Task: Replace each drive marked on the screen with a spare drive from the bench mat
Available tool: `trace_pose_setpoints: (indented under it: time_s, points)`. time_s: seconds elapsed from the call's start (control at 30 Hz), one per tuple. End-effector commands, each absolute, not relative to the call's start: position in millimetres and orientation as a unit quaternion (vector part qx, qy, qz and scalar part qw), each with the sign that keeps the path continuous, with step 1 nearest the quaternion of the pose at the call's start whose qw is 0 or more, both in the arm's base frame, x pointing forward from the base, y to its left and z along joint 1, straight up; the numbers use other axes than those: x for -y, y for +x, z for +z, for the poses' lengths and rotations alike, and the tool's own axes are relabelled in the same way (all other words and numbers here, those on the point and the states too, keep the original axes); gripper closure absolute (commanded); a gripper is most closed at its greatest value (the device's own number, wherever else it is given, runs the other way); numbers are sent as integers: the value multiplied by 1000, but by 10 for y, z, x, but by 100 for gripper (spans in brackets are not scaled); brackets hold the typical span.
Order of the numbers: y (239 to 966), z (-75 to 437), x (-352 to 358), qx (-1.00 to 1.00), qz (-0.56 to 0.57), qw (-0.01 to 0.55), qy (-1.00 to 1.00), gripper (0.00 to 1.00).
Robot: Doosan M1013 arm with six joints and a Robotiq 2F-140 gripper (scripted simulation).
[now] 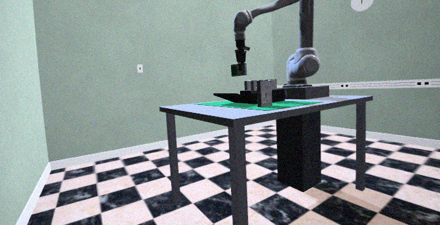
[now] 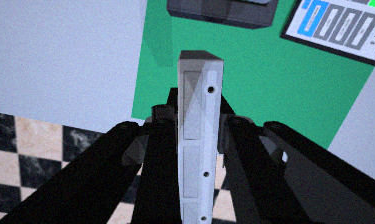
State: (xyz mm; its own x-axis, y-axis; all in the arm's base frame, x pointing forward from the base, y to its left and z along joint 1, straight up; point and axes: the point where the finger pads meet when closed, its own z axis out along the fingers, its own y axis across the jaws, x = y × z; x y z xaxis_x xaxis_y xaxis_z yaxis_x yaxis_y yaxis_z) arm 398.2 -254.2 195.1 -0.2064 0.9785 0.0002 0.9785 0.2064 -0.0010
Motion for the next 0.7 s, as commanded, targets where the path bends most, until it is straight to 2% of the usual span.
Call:
trace_pose_setpoints:
  time_s: [0.0, 0.67]
  points:
    - [3985, 1956, 2544, 767, 0, 0, -641, 90]
    - [3985, 1956, 2544, 647, 0, 0, -763, 90]
